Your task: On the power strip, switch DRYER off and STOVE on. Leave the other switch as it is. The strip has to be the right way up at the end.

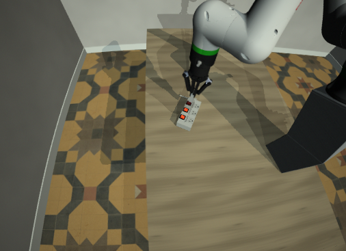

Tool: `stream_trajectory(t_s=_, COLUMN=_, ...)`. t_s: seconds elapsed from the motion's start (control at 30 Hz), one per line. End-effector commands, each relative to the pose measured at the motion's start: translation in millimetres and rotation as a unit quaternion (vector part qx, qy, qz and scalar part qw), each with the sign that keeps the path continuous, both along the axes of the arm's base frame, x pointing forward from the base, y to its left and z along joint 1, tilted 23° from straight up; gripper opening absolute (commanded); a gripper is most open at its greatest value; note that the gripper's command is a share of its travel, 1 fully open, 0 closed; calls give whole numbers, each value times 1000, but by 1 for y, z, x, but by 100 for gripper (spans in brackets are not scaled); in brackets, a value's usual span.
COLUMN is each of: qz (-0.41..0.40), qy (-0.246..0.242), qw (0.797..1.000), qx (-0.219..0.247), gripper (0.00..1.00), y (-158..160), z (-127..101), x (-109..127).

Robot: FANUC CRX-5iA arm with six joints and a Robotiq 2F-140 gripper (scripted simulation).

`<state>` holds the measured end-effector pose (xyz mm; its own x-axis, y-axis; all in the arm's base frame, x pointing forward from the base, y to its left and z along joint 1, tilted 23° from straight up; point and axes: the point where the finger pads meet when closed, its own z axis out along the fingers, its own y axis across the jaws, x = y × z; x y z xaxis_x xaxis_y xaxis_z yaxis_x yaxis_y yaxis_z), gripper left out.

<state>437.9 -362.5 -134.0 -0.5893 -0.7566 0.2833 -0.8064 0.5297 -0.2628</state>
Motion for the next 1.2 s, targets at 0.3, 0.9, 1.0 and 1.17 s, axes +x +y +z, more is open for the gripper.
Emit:
stream_trajectory(t_s=0.3, qz=0, qy=0, qw=1000, qx=-1, gripper=0, y=-6, z=-12, x=1)
stream_trajectory(t_s=0.9, qz=0, qy=0, qw=1000, qx=-1, gripper=0, y=-9, z=-19, x=1)
stream_trajectory(t_s=1.0, qz=0, qy=0, qw=1000, qx=-1, gripper=0, y=-9, z=-19, x=1)
stream_trajectory(t_s=1.17, qz=0, qy=0, qw=1000, qx=-1, gripper=0, y=-9, z=-19, x=1)
